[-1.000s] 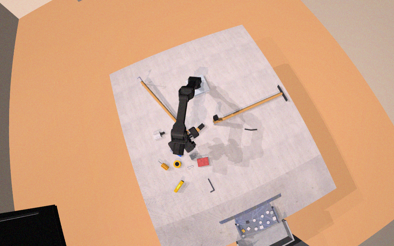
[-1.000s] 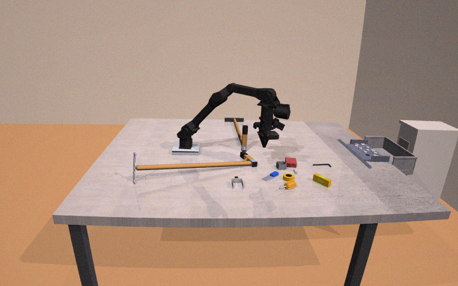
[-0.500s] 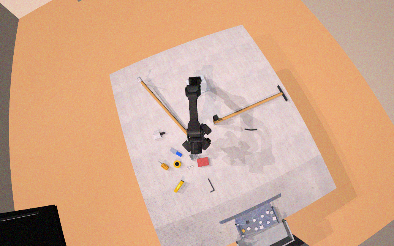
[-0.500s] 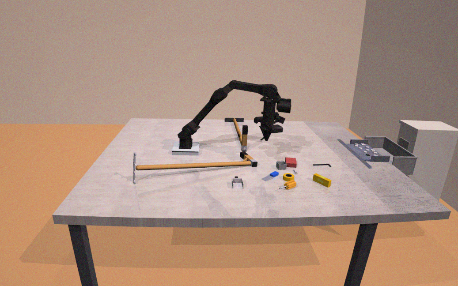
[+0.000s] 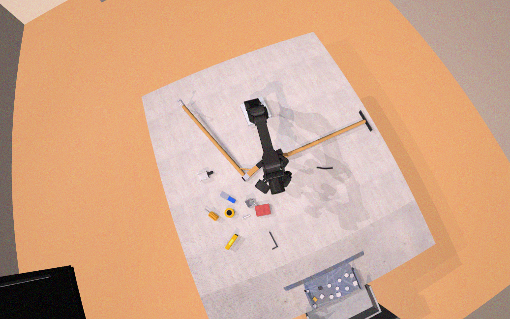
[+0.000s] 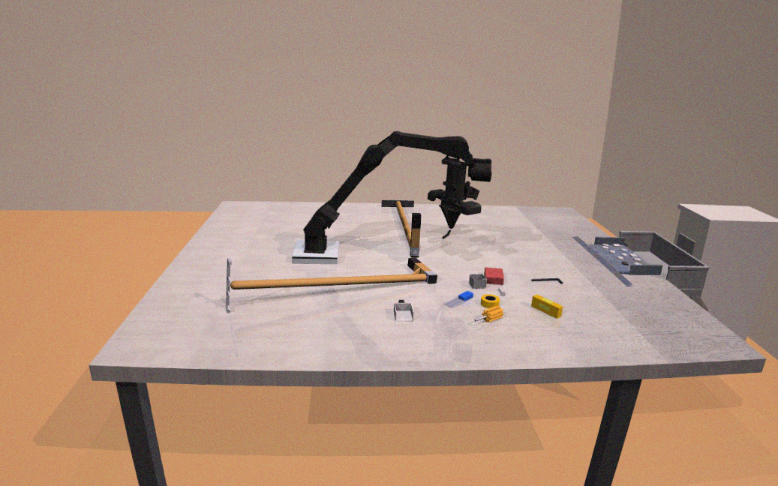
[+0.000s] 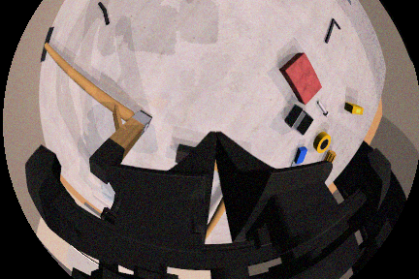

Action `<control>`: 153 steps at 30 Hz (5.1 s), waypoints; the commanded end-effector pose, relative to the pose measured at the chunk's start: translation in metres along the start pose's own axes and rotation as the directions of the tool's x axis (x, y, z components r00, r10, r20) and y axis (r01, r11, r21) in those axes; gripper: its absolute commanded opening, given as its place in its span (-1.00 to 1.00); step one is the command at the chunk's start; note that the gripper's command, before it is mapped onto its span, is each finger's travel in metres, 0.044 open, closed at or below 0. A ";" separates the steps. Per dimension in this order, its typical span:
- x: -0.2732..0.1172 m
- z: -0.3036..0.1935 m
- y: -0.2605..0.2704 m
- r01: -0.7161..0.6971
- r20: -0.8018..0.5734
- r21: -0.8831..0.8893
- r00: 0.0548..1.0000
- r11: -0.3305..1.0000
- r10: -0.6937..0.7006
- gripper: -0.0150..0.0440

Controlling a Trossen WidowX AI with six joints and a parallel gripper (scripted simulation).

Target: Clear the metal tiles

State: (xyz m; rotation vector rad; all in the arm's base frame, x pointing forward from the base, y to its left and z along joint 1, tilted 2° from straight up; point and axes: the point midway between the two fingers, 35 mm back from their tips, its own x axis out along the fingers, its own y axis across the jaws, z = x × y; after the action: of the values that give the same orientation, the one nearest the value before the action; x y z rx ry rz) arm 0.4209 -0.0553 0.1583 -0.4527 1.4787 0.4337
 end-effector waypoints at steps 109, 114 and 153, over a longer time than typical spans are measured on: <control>0.031 0.041 0.375 0.000 0.005 -0.859 1.000 0.512 0.007 -0.49; 0.042 0.042 0.375 0.000 0.005 -0.859 1.000 0.512 0.007 -0.49; 0.121 0.033 0.372 0.000 0.004 -0.859 1.000 0.512 0.007 -0.49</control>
State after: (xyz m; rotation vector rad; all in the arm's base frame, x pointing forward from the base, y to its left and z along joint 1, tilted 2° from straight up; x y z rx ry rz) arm 0.2535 0.2762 0.0335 -1.2420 1.1503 1.2016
